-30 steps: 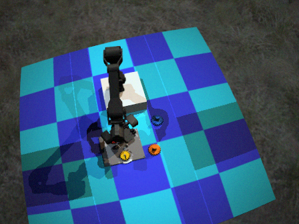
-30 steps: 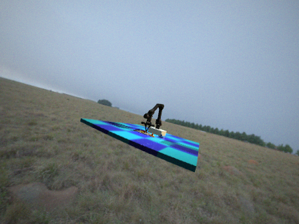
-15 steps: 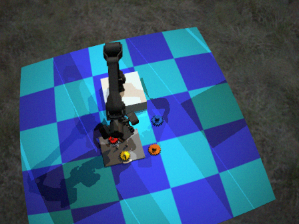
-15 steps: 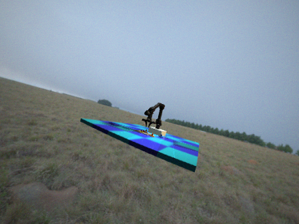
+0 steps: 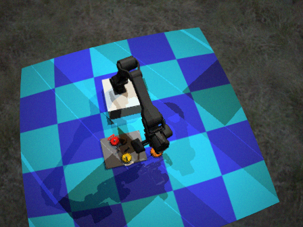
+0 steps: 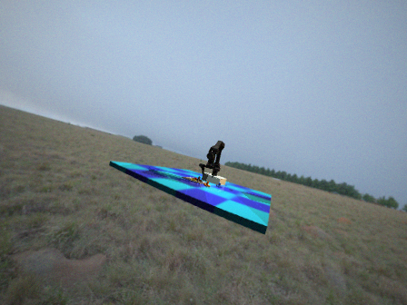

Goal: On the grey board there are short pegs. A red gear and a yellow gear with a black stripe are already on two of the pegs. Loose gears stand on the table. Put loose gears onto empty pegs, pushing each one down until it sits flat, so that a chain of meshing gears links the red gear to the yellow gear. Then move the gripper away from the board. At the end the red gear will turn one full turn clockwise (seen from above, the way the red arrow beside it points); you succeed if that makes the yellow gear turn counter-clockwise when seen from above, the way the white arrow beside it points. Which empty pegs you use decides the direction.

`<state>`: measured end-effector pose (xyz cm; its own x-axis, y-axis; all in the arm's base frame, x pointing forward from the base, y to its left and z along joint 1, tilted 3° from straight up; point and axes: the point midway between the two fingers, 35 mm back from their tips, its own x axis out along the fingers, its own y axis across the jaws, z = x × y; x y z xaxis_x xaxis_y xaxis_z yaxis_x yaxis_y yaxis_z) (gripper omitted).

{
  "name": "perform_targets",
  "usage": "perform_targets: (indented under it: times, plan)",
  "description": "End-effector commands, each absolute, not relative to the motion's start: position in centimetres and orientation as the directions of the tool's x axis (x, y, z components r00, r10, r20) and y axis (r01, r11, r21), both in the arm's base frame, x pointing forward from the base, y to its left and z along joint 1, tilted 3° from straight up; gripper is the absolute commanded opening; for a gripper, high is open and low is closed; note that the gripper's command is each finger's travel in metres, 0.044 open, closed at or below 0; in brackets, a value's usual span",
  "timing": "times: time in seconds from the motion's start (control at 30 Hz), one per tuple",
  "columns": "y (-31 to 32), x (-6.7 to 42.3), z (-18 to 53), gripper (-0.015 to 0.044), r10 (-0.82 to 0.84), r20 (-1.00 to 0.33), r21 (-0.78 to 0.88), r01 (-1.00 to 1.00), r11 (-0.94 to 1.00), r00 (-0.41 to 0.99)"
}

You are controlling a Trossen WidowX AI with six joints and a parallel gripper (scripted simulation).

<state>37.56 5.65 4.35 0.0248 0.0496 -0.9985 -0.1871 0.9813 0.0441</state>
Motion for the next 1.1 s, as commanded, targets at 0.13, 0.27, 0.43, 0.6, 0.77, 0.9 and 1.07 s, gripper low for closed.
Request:
perform_targets:
  times: [0.13, 0.27, 0.43, 0.6, 0.77, 0.9, 1.07]
  plan:
    - [7.7, 38.1, 3.6, 0.0440, 0.051, -0.999, 0.048, -0.171, 0.984, 0.014]
    - [7.8, 38.1, 2.2, 0.0440, 0.051, -0.999, 0.048, -0.171, 0.984, 0.014]
    - [7.8, 38.1, 1.9, 0.0440, 0.051, -0.999, 0.048, -0.171, 0.984, 0.014]
    - [7.9, 38.1, 1.1, 0.0440, 0.051, -0.999, 0.048, -0.171, 0.984, 0.014]
    - [7.9, 38.1, 0.3, 0.0440, 0.051, -0.999, 0.048, -0.171, 0.984, 0.014]
    - [8.0, 38.1, -0.4, 0.0440, 0.051, -0.999, 0.048, -0.171, 0.984, 0.014]
    - [8.0, 38.1, -0.7, 0.0440, 0.052, -0.999, 0.048, -0.171, 0.984, 0.014]
